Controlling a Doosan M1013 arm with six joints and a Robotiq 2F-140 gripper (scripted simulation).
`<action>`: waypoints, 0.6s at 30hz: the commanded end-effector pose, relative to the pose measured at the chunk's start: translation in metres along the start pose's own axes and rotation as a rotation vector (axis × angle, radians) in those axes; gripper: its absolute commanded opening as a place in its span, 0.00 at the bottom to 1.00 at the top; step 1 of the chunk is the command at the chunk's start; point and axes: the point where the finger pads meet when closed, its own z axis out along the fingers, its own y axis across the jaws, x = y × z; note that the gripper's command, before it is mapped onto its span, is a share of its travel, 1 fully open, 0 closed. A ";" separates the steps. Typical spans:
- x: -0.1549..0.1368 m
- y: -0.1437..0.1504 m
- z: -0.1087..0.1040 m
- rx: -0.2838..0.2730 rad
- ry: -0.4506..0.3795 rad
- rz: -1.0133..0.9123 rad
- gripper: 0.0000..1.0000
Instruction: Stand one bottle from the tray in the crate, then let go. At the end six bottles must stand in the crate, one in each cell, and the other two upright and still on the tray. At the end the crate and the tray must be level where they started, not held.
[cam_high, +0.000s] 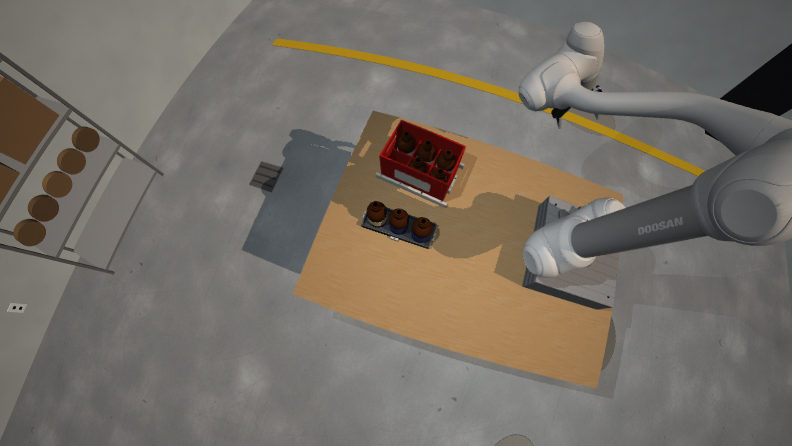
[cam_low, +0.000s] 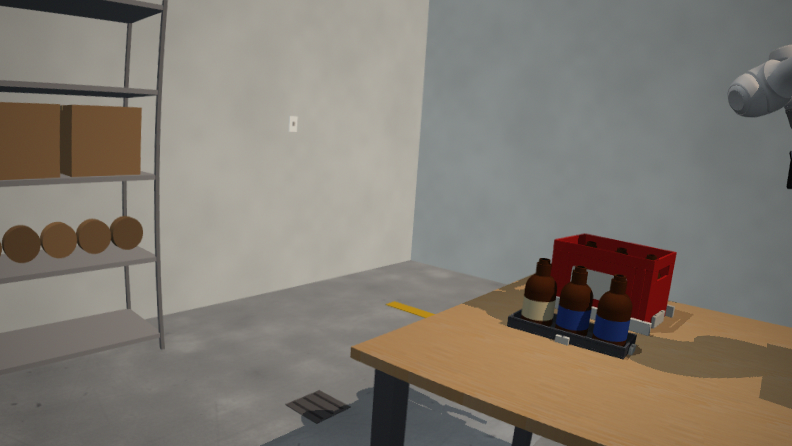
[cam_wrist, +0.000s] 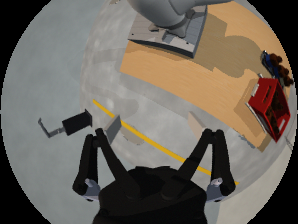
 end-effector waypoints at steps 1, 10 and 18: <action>-0.030 0.063 -0.018 -0.088 -0.048 -0.062 1.00; -0.062 0.209 -0.059 -0.218 -0.091 -0.139 1.00; -0.063 0.356 -0.096 -0.328 -0.107 -0.201 1.00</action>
